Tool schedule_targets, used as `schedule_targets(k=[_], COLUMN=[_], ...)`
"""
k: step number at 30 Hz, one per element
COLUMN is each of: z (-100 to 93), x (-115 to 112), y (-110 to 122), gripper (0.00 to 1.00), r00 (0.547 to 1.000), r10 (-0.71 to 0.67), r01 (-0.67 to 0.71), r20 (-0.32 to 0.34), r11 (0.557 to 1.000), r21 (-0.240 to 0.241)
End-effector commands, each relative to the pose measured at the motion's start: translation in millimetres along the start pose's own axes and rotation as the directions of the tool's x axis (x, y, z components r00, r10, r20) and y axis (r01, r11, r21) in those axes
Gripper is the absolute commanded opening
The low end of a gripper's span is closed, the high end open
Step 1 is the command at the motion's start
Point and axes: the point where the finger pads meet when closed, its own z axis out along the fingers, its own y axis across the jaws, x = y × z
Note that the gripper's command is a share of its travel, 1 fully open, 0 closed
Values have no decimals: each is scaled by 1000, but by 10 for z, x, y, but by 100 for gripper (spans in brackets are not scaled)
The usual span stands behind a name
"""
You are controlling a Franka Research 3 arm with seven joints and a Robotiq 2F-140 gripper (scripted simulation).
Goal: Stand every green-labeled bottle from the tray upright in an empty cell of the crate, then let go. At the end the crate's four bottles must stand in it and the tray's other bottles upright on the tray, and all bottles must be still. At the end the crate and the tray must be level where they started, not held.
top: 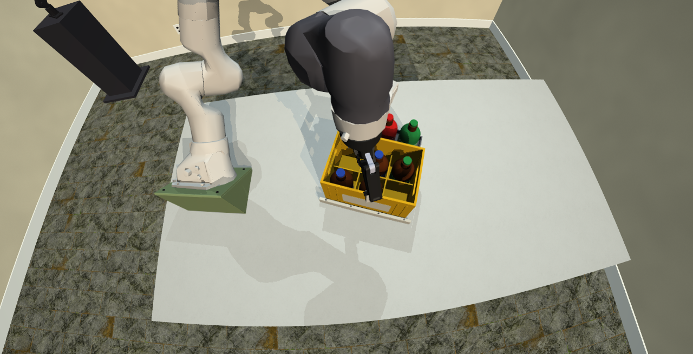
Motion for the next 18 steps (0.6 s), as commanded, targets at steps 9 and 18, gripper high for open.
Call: schedule_targets(k=[9,18], z=[254,254], x=[336,336], y=[-115,-115], gripper=[100,100], r00=[972,972], r10=[-234,-234], r01=[234,234], r20=[33,33], r11=[972,972], r21=[20,20])
